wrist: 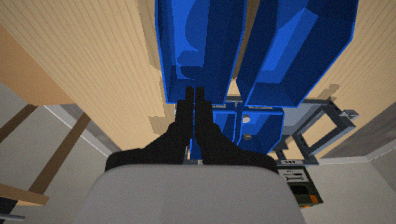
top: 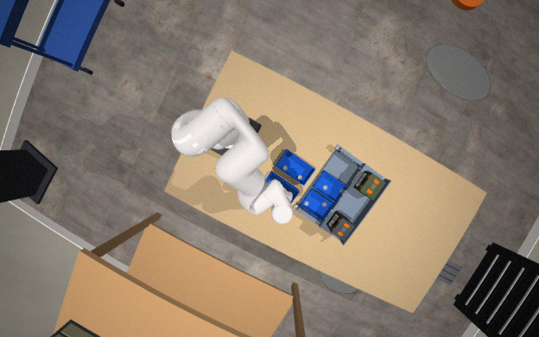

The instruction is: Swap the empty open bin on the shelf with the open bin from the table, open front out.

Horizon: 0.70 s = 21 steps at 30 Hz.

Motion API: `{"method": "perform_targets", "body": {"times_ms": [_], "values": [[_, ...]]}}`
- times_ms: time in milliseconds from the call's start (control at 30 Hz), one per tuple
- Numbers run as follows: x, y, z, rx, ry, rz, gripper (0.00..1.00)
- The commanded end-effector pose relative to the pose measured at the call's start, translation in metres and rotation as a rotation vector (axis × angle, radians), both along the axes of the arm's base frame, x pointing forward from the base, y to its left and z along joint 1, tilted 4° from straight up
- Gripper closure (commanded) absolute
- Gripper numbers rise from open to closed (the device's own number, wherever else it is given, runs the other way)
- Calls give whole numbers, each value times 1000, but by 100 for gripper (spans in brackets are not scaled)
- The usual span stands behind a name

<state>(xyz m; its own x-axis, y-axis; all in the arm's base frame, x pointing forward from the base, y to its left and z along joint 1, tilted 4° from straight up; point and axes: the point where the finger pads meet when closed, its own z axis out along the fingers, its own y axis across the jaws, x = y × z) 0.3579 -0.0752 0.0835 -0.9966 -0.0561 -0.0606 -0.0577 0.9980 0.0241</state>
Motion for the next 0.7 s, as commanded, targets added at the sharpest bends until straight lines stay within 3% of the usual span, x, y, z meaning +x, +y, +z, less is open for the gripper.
{"method": "perform_targets", "body": {"times_ms": [0, 33, 100, 167, 433, 467, 667], "values": [[-1, 51, 7, -8, -4, -5, 100], [-4, 71, 9, -8, -4, -5, 100], [-4, 71, 9, -8, -4, -5, 100], [-9, 91, 10, -8, -5, -5, 100], [-9, 92, 10, -8, -5, -5, 100], [-9, 92, 10, -8, -5, -5, 74], [-9, 92, 10, -8, -5, -5, 74]]}}
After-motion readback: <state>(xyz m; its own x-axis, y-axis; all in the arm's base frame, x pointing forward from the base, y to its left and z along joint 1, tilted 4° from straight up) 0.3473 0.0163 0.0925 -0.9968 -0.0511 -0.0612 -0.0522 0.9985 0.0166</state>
